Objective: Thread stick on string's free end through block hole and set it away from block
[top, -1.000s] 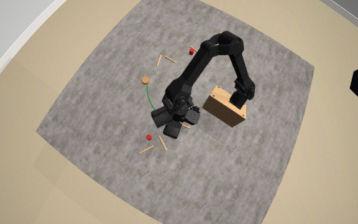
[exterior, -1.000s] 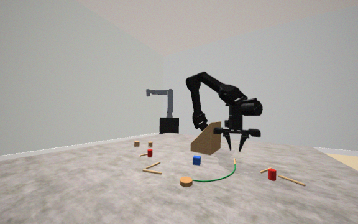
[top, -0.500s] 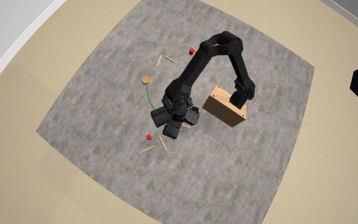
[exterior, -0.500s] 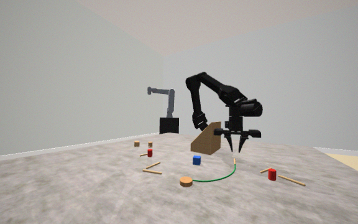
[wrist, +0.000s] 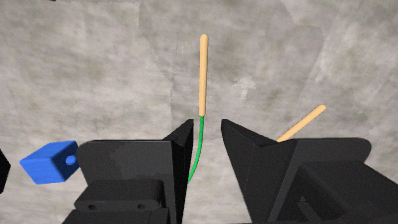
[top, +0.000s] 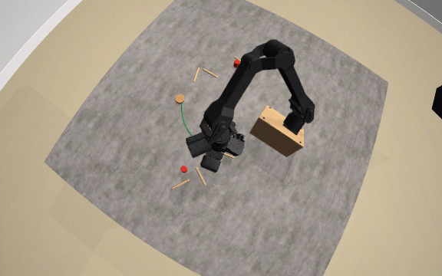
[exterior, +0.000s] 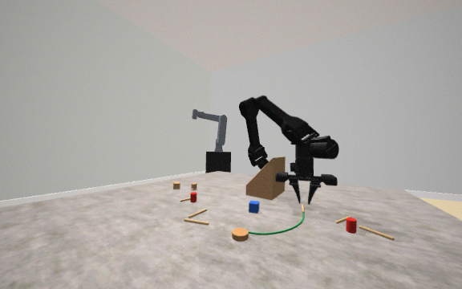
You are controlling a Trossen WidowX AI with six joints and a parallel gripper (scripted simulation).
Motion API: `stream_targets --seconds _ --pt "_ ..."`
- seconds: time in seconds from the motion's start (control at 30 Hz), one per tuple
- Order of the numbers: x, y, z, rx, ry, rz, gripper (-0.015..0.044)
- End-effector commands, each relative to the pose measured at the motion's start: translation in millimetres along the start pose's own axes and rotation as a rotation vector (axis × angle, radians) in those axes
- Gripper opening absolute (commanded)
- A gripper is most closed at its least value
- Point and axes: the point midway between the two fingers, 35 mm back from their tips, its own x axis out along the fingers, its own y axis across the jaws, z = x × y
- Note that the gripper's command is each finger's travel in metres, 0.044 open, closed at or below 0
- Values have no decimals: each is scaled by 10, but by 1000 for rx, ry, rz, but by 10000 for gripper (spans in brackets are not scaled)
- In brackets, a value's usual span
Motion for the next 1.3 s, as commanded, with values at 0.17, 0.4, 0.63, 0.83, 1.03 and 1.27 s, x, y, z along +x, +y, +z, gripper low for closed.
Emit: stream_targets --seconds 0.17,0.4,0.63,0.83,1.03,1.27 --pt "170 16 24 -9 -4 12 122" --pt "283 24 32 -8 -4 13 122" --pt "322 27 36 -8 -4 13 122" --pt "306 22 32 -2 -5 7 43" --pt "306 22 32 -2 -5 7 0" --pt "274 20 29 -2 -5 7 0"
